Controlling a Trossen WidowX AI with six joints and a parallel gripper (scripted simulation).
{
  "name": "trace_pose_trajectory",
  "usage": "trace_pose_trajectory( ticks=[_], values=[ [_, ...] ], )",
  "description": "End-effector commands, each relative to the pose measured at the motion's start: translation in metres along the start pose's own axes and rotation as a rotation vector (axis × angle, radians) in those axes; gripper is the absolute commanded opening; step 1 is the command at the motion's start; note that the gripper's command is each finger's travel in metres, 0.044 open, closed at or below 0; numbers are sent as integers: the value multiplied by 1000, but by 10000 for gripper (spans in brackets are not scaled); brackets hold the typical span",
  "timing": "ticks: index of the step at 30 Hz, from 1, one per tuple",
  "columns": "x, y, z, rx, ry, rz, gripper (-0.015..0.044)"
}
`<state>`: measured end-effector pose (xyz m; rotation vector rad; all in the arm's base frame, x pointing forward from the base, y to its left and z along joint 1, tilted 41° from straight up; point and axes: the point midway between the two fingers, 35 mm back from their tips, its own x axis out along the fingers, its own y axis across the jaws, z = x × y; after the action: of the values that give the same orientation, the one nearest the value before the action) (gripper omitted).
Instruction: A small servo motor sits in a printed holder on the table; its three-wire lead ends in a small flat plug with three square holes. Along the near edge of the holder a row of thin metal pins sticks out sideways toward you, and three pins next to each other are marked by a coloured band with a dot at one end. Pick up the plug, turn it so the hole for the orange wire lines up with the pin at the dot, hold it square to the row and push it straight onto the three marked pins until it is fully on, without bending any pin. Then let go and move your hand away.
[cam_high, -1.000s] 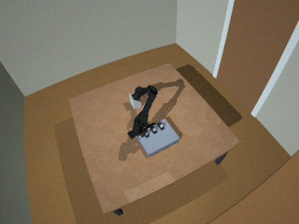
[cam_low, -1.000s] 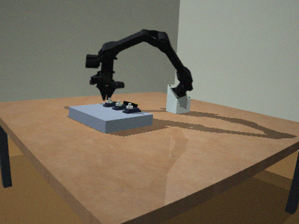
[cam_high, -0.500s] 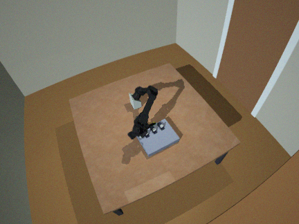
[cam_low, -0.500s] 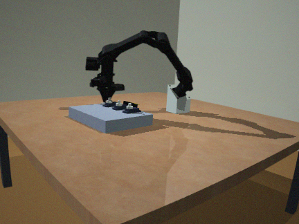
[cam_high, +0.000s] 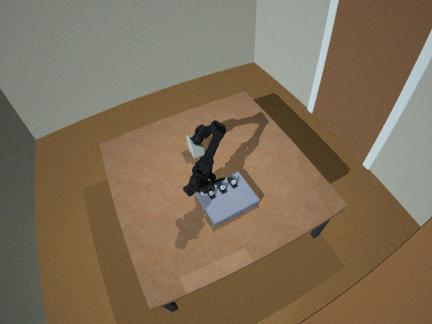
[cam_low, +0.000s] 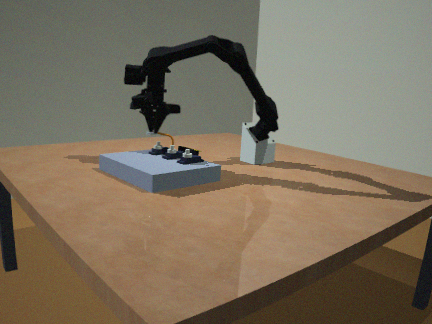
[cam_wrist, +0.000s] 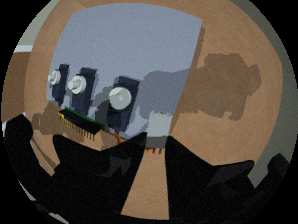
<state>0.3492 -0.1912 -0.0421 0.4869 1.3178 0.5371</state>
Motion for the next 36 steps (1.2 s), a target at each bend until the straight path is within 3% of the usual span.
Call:
trace_pose_trajectory(
  ticks=[1, 36],
  values=[
    [-3, 5, -1, -1, 10, 2, 0],
    [-13, 141, -57, 124, 14, 6, 0]
  ],
)
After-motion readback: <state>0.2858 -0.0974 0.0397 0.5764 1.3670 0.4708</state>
